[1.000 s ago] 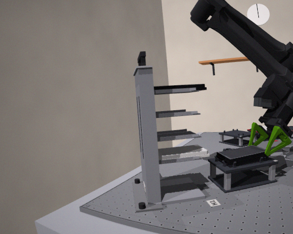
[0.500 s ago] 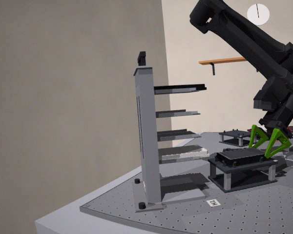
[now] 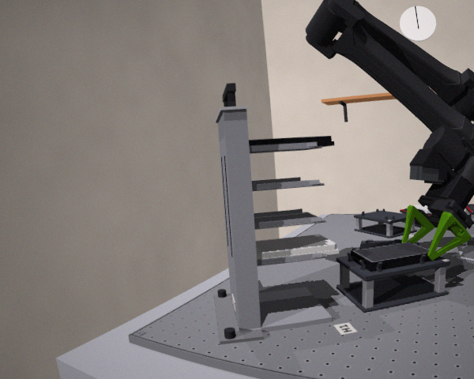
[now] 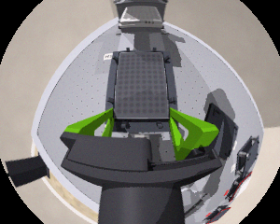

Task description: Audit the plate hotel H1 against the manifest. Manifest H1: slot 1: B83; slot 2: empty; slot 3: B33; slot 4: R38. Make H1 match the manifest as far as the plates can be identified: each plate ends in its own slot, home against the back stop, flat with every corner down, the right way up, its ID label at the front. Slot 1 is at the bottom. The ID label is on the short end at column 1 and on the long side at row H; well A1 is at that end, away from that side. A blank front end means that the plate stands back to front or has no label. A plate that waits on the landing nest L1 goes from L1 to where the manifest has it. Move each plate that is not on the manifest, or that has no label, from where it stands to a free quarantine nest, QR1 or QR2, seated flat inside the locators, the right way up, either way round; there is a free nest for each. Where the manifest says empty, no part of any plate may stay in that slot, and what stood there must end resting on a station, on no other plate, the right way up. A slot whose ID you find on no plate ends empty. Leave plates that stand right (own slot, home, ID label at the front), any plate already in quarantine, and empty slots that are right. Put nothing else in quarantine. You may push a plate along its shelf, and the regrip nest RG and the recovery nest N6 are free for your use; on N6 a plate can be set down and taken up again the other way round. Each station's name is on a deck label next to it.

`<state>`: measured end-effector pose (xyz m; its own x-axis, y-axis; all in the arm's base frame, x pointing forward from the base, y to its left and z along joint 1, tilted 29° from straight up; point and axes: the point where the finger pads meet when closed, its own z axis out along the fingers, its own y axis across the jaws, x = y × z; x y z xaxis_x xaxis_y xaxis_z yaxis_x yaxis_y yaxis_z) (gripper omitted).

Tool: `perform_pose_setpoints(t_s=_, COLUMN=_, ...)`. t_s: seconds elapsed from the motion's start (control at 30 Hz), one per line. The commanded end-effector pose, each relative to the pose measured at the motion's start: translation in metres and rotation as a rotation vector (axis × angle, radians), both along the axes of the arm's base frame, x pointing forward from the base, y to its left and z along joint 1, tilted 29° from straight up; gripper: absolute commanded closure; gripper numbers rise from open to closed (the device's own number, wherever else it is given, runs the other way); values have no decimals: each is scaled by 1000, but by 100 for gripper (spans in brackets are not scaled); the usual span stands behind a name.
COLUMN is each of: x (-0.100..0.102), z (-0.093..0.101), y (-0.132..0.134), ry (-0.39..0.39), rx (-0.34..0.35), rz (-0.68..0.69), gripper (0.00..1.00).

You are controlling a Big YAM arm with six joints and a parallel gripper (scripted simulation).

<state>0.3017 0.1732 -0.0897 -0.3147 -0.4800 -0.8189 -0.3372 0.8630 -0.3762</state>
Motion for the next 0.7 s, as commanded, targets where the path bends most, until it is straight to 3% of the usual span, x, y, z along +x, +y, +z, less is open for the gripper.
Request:
perform_pose_setpoints(t_s=0.0, x=-2, z=-7, y=-6, ry=13, rx=-37, rz=7, gripper=14)
perform_pose_setpoints(t_s=0.13, x=0, z=-10, y=-6, ry=15, rx=-38, rz=7, gripper=14)
perform_pose_setpoints(t_s=0.17, x=0, z=-13, y=-7, ry=19, rx=-41, rz=8, gripper=7)
perform_pose_setpoints(t_s=0.63, x=-5, z=-8, y=-5, ry=20, rx=-34, rz=15, gripper=7)
perform_pose_setpoints(t_s=0.67, x=-5, z=-8, y=-5, ry=20, rx=-34, rz=15, gripper=0)
